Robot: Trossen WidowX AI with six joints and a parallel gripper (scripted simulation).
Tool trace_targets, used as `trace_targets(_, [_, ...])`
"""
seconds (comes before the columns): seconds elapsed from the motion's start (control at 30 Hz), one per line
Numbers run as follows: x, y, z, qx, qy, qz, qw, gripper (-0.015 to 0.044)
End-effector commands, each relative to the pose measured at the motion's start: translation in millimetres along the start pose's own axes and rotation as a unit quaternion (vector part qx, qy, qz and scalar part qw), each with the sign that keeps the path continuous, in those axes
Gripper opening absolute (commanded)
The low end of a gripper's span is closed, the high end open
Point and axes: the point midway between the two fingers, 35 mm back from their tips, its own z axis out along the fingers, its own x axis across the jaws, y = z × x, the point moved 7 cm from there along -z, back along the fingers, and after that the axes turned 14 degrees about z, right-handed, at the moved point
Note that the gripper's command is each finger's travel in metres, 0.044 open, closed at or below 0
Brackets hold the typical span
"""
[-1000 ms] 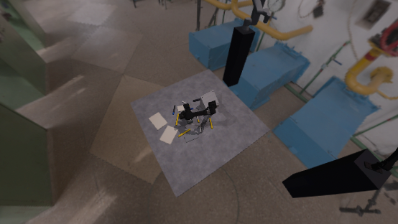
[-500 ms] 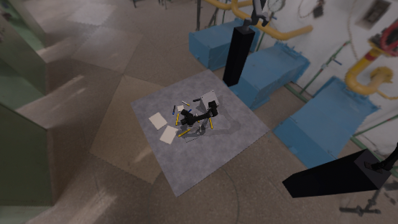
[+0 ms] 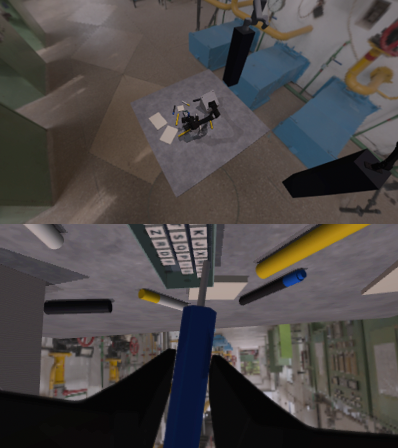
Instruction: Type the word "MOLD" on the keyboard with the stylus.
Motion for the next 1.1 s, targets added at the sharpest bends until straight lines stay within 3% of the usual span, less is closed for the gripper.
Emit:
trace_targets(0.0, [4.7,6.8,-13.4,0.002,-0.019,-0.082,0.996,0.0000])
trace_targets(1.07, [21.2,34.5,0.2,0.002,-0.025,-0.112,0.993,0.0000])
